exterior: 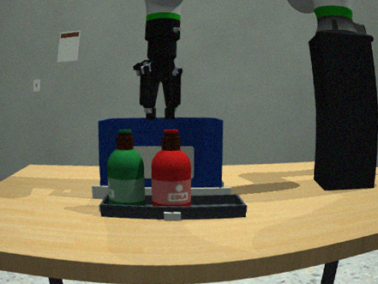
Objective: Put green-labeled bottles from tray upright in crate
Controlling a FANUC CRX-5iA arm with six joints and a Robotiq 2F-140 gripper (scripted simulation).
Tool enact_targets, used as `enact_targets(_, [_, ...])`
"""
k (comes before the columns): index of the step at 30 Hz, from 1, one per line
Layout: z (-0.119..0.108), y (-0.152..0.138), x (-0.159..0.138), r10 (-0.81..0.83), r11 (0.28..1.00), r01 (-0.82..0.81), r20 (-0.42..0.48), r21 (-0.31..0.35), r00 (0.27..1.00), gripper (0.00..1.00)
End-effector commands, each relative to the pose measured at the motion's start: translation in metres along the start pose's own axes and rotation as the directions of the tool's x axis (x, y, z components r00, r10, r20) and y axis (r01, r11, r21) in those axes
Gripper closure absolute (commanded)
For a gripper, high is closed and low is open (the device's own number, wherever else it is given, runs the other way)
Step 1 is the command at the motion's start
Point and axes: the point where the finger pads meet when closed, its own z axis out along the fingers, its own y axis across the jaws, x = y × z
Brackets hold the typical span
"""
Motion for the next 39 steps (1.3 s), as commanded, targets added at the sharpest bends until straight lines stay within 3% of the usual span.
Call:
enact_targets(1, [-0.001,-0.001,0.001,0.000,1.000,0.000,-0.001,0.001,1.000,0.56])
enact_targets(23, [-0.017,-0.001,0.001,0.000,1.000,0.000,-0.001,0.001,1.000,0.56])
enact_targets(39, [-0.057,-0.001,0.001,0.000,1.000,0.000,-0.001,0.001,1.000,0.56])
